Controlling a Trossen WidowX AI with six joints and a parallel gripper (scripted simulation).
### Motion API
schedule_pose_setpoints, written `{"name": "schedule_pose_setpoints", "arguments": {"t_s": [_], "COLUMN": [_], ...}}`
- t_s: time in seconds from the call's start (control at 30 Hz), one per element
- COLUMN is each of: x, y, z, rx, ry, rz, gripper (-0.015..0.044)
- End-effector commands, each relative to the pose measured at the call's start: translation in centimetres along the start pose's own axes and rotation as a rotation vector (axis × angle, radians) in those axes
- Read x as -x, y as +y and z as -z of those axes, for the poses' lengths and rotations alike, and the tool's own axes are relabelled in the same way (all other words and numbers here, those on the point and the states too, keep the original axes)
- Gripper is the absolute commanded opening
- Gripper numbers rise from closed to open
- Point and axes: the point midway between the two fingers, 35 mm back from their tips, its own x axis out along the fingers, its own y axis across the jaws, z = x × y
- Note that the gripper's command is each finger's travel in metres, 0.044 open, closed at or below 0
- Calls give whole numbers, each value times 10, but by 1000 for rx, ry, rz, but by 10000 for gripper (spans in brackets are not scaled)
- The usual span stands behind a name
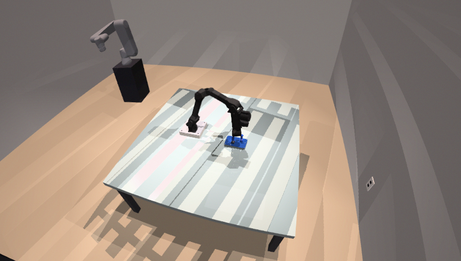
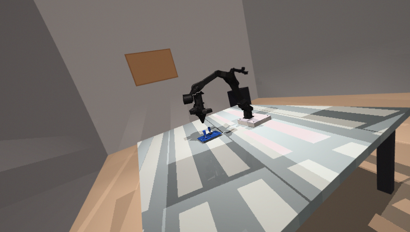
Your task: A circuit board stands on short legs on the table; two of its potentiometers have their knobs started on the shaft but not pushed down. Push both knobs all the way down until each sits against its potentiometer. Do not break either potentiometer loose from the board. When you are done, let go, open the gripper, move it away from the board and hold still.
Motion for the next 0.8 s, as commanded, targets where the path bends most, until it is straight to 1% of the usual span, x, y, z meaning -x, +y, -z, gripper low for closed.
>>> {"name": "schedule_pose_setpoints", "arguments": {"t_s": [0.0,0.17,0.4,0.53,0.77], "x": [2,5,5,-14,-16], "y": [9,17,17,17,17], "z": [14,25,26,28,28], "rx": [148,287,292,292,292], "ry": [54,102,104,104,104], "rz": [4,1,1,1,1], "gripper": [0,0,0,0,0]}}
